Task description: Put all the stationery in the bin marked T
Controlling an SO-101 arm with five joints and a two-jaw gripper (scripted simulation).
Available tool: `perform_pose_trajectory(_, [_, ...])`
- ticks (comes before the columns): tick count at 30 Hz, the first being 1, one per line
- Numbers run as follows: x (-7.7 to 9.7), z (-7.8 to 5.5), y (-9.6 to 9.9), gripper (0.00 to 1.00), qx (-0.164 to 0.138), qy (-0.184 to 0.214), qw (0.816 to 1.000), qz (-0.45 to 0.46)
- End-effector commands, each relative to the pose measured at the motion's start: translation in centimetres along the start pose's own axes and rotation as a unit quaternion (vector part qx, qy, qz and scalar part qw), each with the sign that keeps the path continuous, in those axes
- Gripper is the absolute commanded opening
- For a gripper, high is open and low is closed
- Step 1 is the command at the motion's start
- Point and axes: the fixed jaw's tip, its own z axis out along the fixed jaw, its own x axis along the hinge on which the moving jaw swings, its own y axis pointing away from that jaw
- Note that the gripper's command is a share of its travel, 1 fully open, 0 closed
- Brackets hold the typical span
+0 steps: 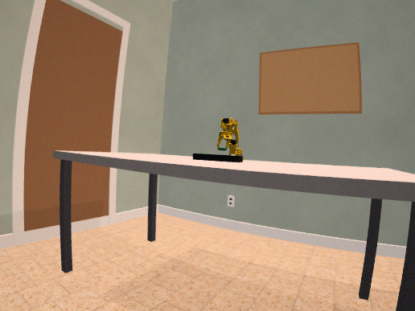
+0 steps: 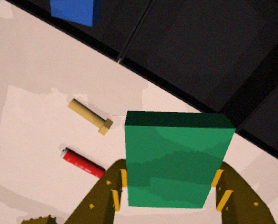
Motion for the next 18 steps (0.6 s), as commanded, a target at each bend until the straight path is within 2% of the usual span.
perform_pose_trajectory(1, [-2.2,-0.8,0.4,0.0,0.015,-0.039,0.999,0.018])
perform_pose_trajectory(8, [-3.8,-0.7,1.3,0.0,0.014,-0.054,0.997,0.043])
perform_pose_trajectory(18, [-4.0,-0.7,1.4,0.0,0.014,-0.057,0.997,0.047])
